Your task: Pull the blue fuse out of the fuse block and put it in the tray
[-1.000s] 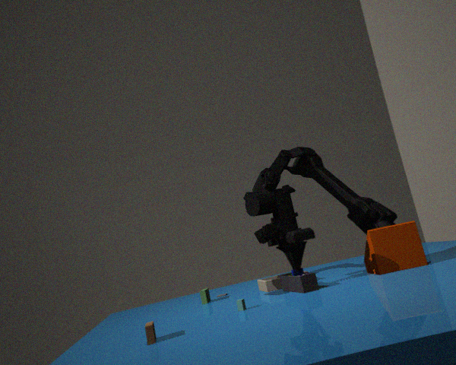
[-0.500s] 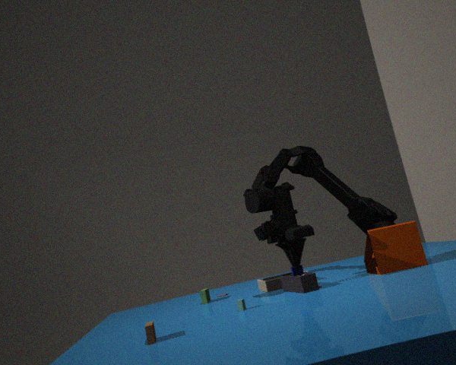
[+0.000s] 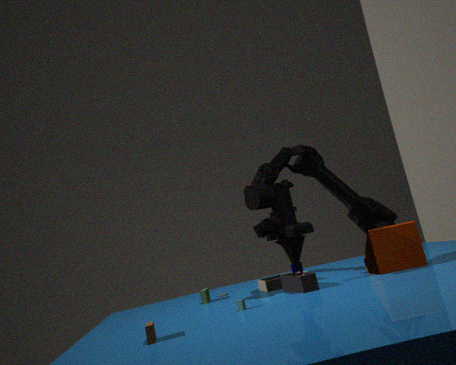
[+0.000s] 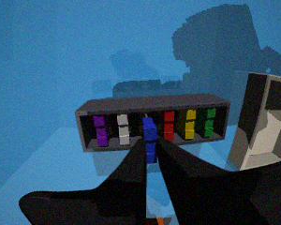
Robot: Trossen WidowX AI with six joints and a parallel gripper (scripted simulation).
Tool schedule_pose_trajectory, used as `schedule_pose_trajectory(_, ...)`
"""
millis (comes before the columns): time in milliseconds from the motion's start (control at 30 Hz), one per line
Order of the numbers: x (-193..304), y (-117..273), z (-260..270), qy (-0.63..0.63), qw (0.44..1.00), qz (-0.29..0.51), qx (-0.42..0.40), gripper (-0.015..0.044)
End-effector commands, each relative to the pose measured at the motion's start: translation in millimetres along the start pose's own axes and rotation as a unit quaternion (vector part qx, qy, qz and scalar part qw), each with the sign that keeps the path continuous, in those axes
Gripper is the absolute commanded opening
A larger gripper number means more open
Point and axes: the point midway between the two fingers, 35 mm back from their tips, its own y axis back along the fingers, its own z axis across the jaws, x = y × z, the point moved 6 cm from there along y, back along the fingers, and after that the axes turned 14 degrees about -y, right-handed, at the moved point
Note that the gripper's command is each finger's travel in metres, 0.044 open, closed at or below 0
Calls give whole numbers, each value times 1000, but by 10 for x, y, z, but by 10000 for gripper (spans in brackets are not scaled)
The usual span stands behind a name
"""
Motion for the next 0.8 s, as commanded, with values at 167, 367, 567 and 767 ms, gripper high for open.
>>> schedule_pose_trajectory(167,-4,57,-1,-3,1000,1,-2,0)
schedule_pose_trajectory(367,-2,85,-2,-2,1000,1,-2,0)
schedule_pose_trajectory(567,-4,156,-1,-2,1000,1,-2,0)
schedule_pose_trajectory(767,-3,253,-1,-2,1000,1,-2,0)
